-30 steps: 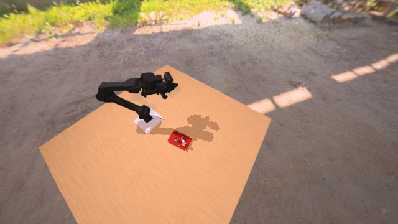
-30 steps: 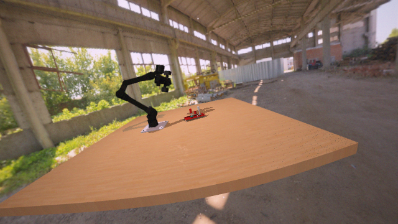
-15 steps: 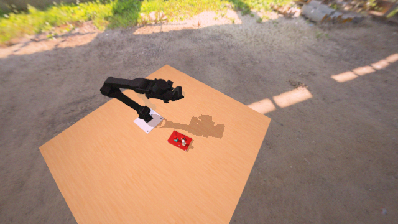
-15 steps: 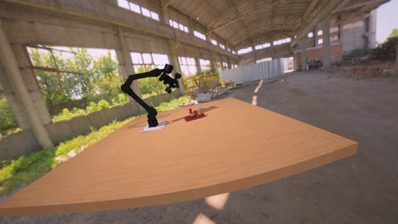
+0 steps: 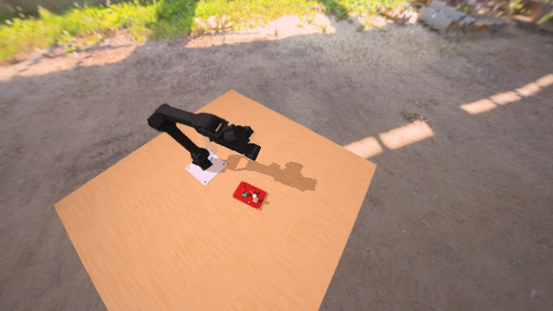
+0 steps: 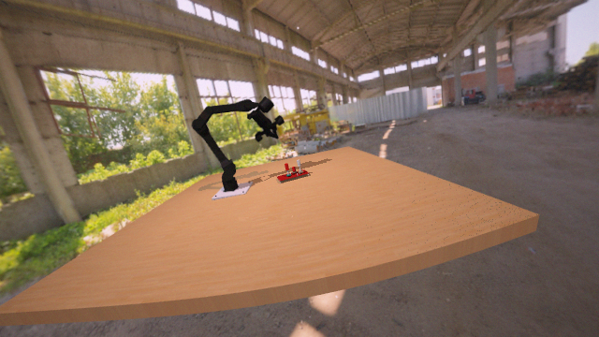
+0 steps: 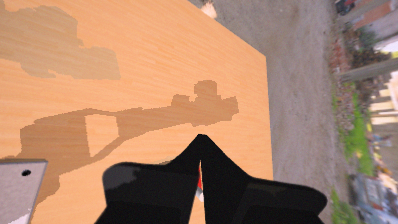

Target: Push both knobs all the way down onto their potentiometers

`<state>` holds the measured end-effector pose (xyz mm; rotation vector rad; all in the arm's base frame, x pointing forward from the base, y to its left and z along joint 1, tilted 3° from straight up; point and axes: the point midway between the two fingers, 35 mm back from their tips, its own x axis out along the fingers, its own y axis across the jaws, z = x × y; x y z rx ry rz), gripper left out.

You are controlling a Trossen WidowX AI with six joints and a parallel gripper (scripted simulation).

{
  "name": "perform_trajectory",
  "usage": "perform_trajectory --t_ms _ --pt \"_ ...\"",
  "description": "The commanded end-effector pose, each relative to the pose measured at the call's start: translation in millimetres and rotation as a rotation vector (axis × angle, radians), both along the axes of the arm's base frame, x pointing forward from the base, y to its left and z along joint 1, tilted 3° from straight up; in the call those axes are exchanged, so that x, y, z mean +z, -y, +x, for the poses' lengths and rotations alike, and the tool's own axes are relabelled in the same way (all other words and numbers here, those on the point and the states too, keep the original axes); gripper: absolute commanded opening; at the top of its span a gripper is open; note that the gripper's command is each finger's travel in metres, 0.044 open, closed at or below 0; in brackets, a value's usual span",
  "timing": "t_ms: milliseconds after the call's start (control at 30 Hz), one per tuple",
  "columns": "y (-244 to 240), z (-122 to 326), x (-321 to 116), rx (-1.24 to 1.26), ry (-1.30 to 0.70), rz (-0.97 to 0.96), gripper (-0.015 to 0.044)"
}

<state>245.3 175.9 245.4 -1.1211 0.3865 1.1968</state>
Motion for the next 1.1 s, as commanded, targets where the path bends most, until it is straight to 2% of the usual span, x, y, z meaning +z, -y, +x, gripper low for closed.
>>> perform_trajectory --t_ms 0,800,1067 --pt "15 16 -11 -0.122 -0.088 -0.051 0.0000" --pt "115 59 -67 -0.733 -0.520 -0.351 0.0000" --pt "121 59 -70 -0.767 -0.544 -0.370 0.0000"
